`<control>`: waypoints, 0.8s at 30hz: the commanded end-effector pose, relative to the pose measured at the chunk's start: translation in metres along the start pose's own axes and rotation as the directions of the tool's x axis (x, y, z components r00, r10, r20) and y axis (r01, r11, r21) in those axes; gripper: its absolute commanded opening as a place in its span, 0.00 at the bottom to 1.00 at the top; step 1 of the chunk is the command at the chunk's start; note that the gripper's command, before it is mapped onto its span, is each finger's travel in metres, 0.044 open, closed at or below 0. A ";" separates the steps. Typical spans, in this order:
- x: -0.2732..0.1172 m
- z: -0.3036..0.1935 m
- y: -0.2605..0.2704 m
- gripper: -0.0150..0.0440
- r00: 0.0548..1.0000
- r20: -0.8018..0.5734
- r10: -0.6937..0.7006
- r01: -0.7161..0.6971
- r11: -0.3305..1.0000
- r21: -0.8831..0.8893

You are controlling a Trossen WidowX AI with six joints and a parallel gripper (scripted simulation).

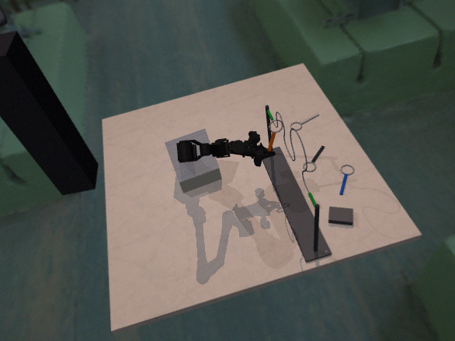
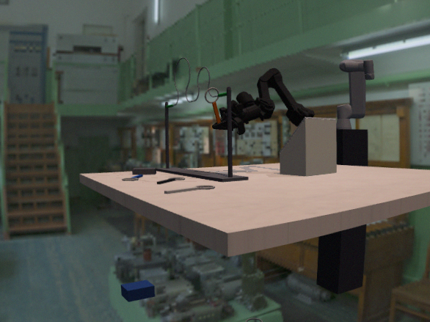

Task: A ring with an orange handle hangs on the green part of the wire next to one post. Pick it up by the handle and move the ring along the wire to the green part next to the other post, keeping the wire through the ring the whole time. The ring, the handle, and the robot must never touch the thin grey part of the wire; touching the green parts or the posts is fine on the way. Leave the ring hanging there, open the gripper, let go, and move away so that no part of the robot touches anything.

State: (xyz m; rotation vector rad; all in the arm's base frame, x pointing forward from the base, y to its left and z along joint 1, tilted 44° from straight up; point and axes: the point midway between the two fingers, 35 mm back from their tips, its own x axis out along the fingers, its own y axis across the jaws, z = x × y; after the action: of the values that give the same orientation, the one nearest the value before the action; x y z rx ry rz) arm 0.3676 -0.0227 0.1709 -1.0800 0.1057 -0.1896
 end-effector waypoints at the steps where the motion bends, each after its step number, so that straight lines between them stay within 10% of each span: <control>1: -0.002 -0.003 0.012 0.00 0.999 -0.016 0.030 -0.029 0.999 0.038; 24: -0.012 0.006 0.059 0.00 0.991 -0.028 0.132 -0.120 0.959 0.257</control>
State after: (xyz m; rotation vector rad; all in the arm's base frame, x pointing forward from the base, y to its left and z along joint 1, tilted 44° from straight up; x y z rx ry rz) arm 0.3636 0.0104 0.1276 -0.8237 0.1723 -0.1113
